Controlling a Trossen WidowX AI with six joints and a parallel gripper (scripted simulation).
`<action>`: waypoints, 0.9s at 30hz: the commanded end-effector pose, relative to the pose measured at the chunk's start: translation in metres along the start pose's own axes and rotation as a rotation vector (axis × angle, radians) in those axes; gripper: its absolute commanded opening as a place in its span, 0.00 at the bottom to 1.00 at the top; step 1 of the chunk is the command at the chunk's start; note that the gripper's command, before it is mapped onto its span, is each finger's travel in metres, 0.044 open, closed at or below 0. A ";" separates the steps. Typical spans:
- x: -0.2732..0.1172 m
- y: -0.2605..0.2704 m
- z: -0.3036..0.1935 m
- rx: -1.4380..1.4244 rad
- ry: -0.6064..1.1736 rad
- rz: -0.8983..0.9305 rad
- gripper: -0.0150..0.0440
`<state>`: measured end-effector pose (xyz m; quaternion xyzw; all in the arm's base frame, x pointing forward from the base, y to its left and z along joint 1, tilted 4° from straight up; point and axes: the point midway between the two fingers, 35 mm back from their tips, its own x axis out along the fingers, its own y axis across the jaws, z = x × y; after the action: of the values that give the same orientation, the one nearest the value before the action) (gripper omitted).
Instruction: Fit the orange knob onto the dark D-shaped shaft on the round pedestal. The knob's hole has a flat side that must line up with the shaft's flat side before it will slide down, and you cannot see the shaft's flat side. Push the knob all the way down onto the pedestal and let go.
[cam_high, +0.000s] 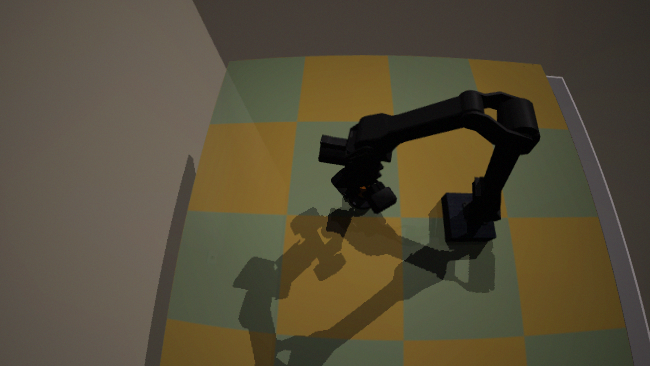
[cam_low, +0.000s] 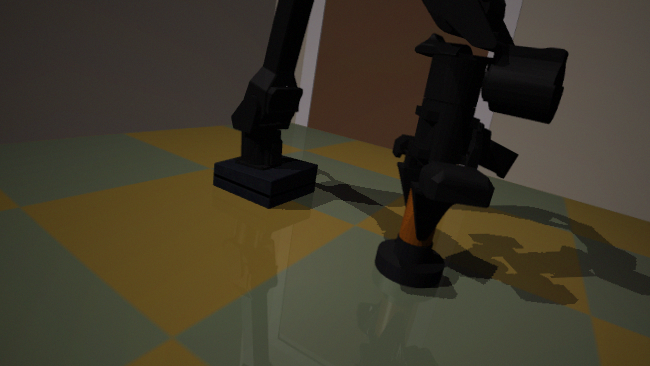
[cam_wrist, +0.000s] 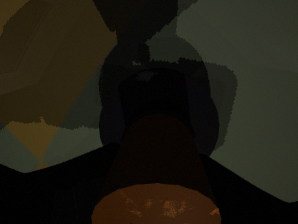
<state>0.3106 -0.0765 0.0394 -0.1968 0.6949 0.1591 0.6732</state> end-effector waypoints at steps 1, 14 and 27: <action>0.000 0.000 0.000 0.000 0.000 0.000 0.25; 0.000 0.000 0.000 0.000 0.000 0.000 0.83; -0.040 -0.003 0.003 0.000 -0.001 -0.001 1.00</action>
<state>0.3085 -0.0756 0.0495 -0.1937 0.7021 0.1637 0.6654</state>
